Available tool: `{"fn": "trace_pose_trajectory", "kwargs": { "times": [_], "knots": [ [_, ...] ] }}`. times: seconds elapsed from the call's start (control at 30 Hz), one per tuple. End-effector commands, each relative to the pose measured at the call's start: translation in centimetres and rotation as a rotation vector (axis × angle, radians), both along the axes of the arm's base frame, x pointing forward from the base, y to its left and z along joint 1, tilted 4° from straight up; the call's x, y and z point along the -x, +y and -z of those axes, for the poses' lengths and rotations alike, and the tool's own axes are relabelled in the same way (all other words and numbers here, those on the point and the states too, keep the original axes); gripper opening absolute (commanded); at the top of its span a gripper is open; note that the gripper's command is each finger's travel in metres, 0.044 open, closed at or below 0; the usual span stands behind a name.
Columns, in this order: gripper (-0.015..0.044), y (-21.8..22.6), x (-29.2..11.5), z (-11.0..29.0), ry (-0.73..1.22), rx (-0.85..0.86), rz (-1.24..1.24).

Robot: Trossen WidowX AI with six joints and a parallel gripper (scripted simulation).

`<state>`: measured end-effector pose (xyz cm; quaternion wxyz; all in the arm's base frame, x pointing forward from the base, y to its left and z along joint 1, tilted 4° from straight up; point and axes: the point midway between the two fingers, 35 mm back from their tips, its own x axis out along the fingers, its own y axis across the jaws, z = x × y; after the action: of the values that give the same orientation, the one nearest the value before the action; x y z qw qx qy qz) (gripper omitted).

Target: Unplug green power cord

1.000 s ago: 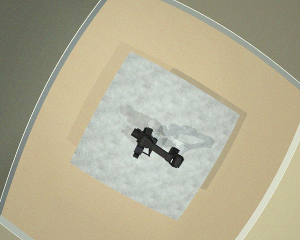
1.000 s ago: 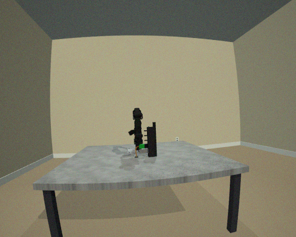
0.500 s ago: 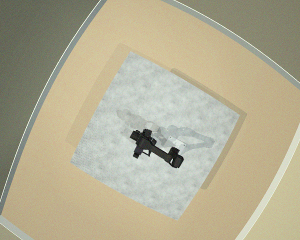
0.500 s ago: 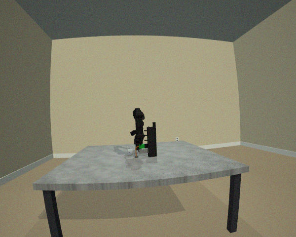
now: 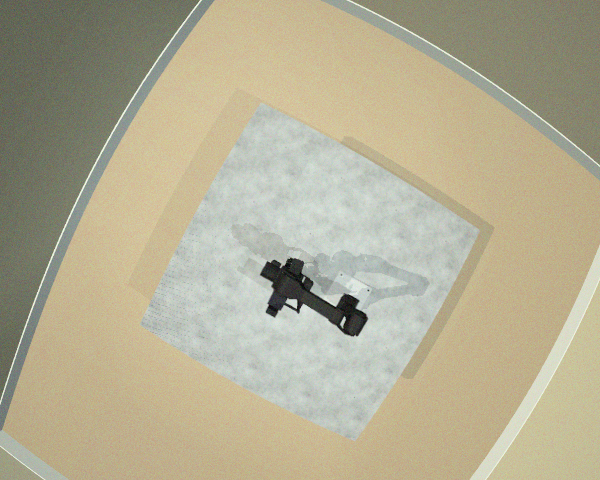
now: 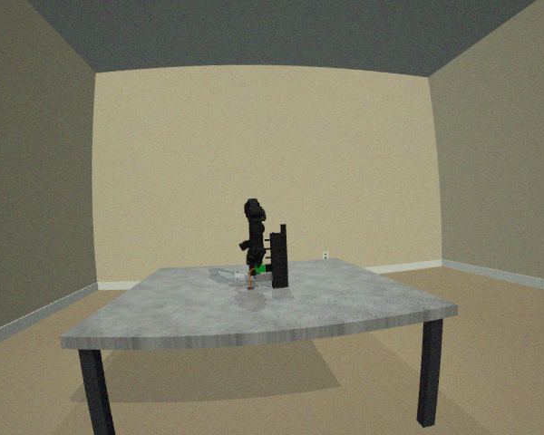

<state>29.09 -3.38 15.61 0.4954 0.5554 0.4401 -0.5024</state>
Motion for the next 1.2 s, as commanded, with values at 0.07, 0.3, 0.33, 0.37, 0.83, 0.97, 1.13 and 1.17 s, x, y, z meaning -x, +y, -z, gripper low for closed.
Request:
{"fn": "trace_pose_trajectory", "kwargs": {
  "times": [0.07, 0.3, 0.33, 0.37, 0.83, 0.97, 1.13, 1.17],
  "knots": [
    [0.0000, 0.0, 0.0, -0.1, -0.002, 0.000, -0.002],
    [0.0000, -0.9, 0.0, -0.1, -0.002, 0.002, -0.001],
    [0.0000, -1.0, 0.0, -0.1, -0.002, 0.002, -0.001],
    [0.0000, -1.2, 0.0, -0.1, -0.002, 0.002, -0.001],
    [0.0000, -3.5, 0.2, 0.0, -0.001, 0.006, 0.001],
    [0.0000, -4.1, 0.4, 0.0, 0.000, 0.007, 0.001],
    [0.0000, -4.9, 0.6, -0.1, 0.000, 0.008, 0.002],
    [0.0000, -5.1, 0.6, -0.1, 0.000, 0.008, 0.002]
  ]
}}
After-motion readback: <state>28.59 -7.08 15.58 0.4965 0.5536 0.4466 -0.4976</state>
